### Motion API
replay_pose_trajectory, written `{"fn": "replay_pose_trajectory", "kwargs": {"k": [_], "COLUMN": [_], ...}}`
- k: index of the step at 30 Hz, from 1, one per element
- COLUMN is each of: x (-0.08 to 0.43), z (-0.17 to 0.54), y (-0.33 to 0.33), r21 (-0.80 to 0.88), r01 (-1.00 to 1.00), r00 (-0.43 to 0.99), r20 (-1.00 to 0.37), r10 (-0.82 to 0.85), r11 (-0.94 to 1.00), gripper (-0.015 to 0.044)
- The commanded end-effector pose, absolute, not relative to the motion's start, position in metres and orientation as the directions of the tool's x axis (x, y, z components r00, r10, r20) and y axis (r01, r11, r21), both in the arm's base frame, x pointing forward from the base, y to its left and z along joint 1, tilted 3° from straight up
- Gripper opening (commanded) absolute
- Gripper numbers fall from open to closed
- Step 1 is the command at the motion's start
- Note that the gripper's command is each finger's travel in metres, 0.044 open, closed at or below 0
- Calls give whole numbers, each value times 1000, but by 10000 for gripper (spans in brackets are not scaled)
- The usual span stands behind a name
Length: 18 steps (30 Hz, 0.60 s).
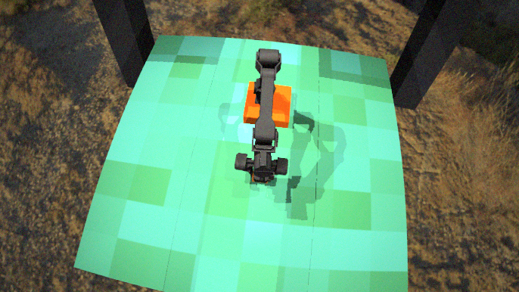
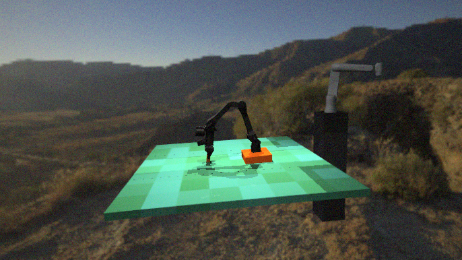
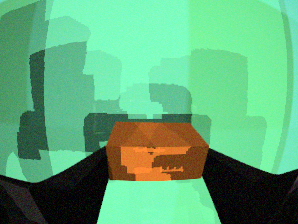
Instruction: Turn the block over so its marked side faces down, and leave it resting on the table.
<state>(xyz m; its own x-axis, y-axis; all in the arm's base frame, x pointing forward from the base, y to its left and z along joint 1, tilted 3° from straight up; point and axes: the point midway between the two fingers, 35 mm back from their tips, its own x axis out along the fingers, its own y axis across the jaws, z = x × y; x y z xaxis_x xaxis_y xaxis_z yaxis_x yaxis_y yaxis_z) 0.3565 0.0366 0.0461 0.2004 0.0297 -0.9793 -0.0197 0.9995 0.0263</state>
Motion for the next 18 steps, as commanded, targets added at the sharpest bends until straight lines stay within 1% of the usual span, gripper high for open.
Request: {"fn": "replay_pose_trajectory", "kwargs": {"k": [1,18], "x": [358,355], "z": [49,44], "y": [37,37], "r21": [24,25], "r01": [-18,-17], "r00": [265,506], "r20": [-964,-862], "r10": [28,30], "r11": [1000,1000], "gripper": [0,0]}}
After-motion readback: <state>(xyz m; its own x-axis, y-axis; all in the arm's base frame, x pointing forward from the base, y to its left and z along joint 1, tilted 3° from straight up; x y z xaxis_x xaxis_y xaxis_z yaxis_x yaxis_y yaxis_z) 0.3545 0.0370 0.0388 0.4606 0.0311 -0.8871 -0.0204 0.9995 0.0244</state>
